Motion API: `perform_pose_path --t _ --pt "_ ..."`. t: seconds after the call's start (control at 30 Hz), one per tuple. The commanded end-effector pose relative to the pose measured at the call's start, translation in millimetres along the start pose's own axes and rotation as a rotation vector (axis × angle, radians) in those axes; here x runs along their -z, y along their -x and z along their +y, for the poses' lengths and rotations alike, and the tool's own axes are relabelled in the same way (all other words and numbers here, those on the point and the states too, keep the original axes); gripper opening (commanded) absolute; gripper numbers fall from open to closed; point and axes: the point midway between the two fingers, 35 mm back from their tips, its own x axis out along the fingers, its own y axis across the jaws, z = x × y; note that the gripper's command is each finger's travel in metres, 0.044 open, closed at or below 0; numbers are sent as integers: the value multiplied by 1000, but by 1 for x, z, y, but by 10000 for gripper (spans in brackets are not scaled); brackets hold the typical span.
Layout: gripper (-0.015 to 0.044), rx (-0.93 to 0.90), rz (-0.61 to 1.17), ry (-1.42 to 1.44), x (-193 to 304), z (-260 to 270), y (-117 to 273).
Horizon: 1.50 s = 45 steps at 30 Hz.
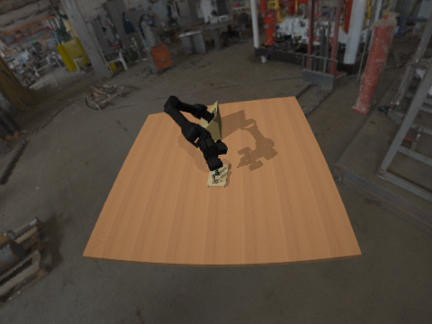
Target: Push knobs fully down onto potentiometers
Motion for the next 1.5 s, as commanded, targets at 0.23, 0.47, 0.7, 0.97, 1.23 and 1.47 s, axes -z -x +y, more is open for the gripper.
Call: perform_pose_path --t 0.23,0.47,0.7,0.97,1.23,1.47 --pt "0 -14 6 396 6 -4 5" --pt "0 -22 4 639 10 -5 9" --pt "0 -30 1 881 14 -6 14" --pt "0 -32 -1 967 15 -6 15" --pt "0 -33 0 967 16 -6 -5" --pt "0 -33 0 967 16 -6 -5"
